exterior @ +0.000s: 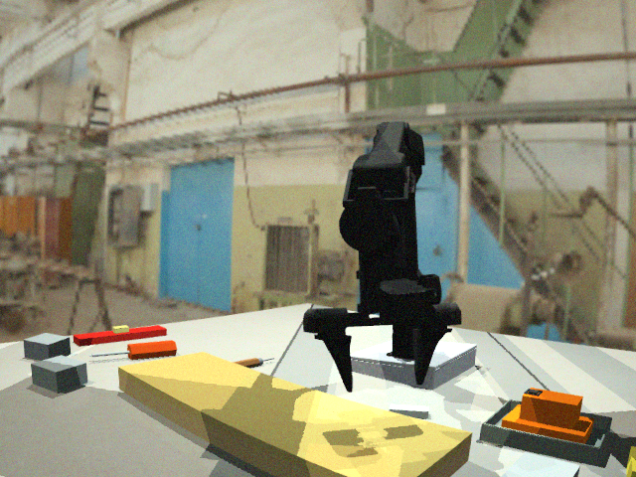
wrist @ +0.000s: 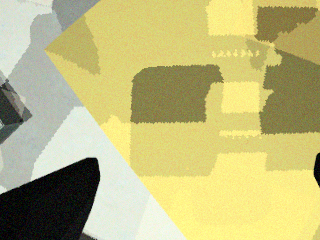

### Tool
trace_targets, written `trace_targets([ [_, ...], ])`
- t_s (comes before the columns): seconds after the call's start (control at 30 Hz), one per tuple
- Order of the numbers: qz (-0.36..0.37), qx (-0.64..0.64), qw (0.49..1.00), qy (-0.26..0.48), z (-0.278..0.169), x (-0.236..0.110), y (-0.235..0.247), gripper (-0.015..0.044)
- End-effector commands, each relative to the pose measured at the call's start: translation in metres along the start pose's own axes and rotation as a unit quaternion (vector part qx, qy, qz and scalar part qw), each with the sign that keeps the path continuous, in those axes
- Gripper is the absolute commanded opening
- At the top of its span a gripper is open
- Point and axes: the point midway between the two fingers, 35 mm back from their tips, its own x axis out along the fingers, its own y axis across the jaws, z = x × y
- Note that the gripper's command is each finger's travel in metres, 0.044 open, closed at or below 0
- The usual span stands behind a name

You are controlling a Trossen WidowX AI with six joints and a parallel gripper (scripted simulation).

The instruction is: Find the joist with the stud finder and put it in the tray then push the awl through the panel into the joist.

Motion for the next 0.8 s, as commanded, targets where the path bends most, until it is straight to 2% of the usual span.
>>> trace_targets([
  [0.0, -0.018, 0.089, 0.996, 0.027, -0.048, -0.002, -0.054, 0.044],
  [0.4, -0.046, 0.307, 0.947, 0.083, -0.202, -0.018, -0.142, 0.044],
  [0.6, -0.053, 0.4, 0.909, 0.101, -0.289, -0.031, -0.155, 0.044],
  [0.77, -0.052, 0.478, 0.868, 0.12, -0.36, -0.043, -0.147, 0.044],
])
